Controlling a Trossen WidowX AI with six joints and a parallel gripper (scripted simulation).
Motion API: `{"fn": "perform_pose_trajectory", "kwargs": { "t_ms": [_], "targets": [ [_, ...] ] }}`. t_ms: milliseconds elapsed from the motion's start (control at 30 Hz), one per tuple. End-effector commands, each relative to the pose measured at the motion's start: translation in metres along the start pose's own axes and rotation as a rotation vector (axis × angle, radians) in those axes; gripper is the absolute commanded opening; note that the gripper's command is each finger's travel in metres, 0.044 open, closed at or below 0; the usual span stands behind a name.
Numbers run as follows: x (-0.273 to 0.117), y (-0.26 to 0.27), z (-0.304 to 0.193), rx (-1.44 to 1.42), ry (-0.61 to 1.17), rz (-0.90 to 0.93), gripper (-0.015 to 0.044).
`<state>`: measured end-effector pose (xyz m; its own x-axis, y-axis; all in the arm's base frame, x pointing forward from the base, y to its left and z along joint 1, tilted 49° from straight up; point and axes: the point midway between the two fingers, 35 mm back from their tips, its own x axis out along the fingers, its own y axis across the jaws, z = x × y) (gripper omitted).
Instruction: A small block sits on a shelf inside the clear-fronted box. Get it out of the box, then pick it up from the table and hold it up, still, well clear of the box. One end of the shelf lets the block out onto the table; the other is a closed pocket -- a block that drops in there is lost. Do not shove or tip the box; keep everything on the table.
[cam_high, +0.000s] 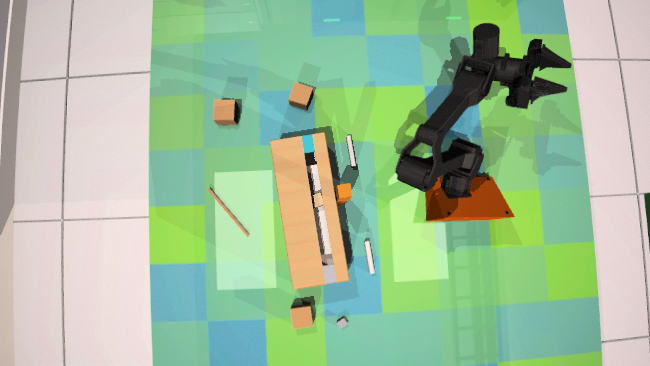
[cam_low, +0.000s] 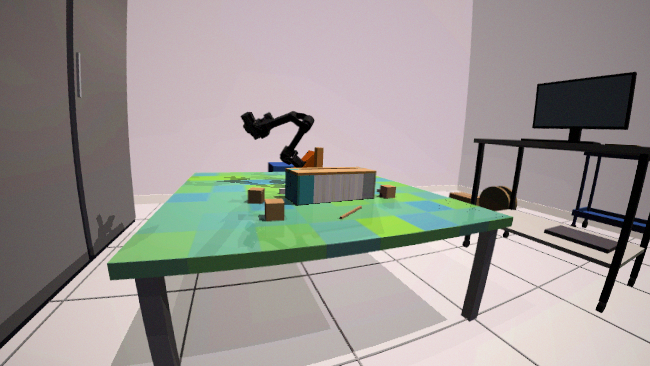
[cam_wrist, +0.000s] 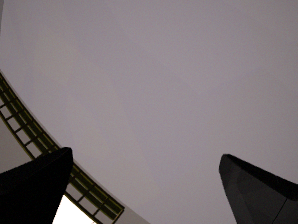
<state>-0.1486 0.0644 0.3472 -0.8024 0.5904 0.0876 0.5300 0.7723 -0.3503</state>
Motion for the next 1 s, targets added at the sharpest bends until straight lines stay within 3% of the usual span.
{"fn": "perform_pose_trajectory", "kwargs": {
  "t_ms": [0, 467, 967],
  "targets": [
    [0.0, -0.001, 0.0, -0.002, -0.001, -0.003, 0.04],
    [-0.026, -0.092, 0.015, -0.315, -0.093, -0.421, 0.04],
    [-0.117, -0.182, 0.034, -0.672, -0.063, -0.97, 0.04]
  ]
}}
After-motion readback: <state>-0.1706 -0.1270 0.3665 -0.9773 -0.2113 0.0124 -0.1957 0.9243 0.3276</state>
